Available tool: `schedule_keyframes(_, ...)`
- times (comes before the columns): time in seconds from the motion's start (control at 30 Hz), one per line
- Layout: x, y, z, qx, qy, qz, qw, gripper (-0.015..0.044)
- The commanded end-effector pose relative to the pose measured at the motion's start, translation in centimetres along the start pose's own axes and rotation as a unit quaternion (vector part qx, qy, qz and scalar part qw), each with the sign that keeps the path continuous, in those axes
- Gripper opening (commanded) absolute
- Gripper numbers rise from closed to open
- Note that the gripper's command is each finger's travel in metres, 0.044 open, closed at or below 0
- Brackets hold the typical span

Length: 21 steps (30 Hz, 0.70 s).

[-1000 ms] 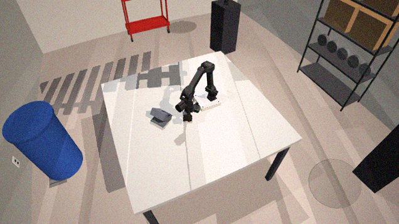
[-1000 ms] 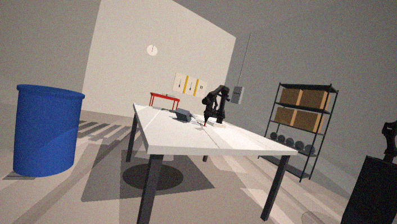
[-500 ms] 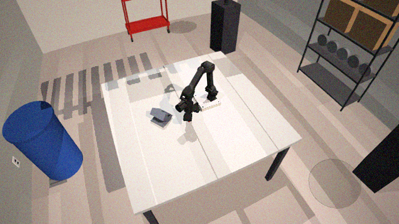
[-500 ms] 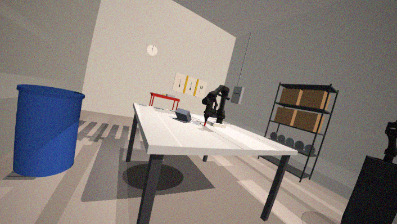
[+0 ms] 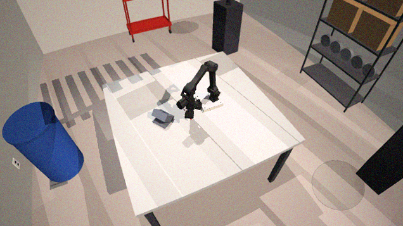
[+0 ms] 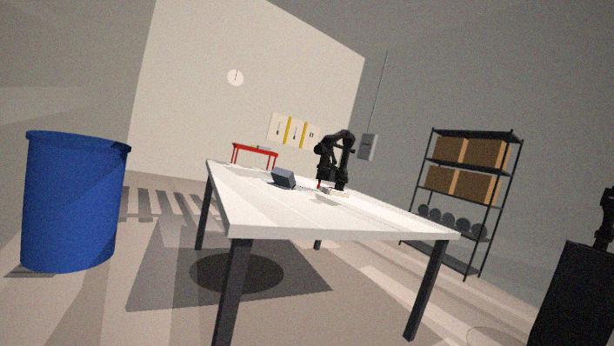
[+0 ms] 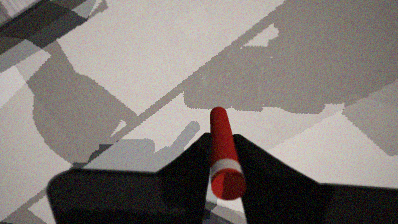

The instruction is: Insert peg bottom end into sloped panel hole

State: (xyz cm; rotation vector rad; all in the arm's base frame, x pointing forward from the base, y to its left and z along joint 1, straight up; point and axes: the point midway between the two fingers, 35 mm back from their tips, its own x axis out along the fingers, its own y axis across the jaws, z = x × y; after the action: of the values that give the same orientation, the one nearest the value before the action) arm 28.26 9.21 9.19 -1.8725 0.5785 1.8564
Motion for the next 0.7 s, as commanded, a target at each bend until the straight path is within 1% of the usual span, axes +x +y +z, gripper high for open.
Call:
schedule_keyframes(0.0, -1.7, -0.1, -0.1, -0.001, 0.005, -0.005, 1.000, 0.0000)
schedule_keyframes(0.2, -3.7, 0.1, 0.2, -0.001, 0.005, -0.004, 1.000, 0.0000)
schedule_keyframes(0.67, -3.6, 0.5, -0.8, 0.040, -0.002, -0.026, 0.999, 0.0000)
